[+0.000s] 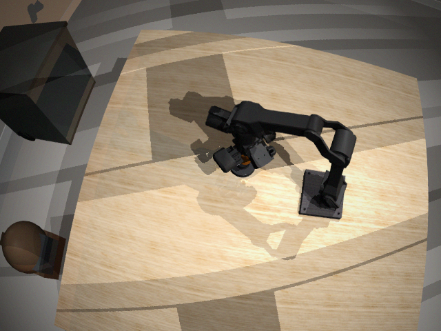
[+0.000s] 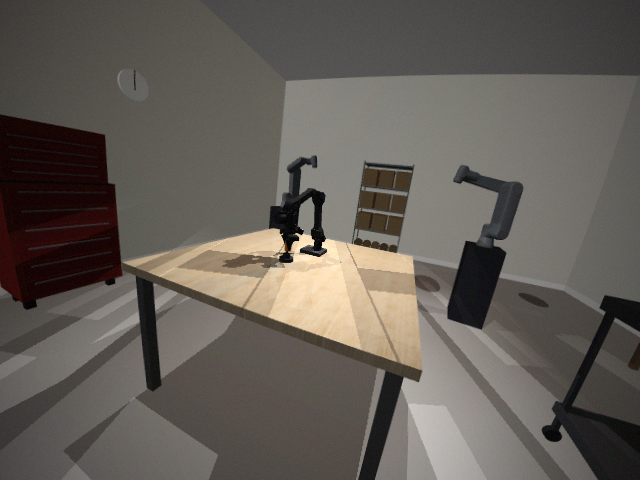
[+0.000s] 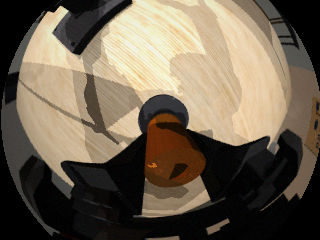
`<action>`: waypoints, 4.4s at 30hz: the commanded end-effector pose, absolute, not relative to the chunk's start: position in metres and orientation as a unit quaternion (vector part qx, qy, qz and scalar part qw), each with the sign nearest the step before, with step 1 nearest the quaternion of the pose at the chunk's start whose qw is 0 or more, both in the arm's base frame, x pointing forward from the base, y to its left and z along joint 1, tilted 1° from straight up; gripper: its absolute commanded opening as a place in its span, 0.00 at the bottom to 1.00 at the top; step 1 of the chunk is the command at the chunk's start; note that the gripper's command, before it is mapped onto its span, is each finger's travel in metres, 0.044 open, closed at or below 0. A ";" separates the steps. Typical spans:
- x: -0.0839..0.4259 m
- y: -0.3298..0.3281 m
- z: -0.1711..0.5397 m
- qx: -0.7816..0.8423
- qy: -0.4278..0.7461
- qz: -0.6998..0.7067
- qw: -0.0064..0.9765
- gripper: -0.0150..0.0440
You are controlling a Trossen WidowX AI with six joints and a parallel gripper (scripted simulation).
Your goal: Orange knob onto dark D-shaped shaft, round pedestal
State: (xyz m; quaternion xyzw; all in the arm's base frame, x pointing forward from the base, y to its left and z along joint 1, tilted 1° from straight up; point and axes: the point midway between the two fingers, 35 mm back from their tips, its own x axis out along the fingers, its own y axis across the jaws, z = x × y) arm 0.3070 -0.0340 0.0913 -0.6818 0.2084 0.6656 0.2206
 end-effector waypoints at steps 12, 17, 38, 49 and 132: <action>0.311 -0.034 0.093 -0.687 0.202 0.663 0.218 0.25; 0.314 -0.034 0.094 -0.687 0.202 0.663 0.218 0.25; 0.314 -0.035 0.095 -0.688 0.199 0.664 0.214 0.25; 0.309 -0.034 0.093 -0.706 0.132 0.681 0.145 0.25; 0.314 -0.035 0.096 0.015 0.693 -0.007 0.721 0.25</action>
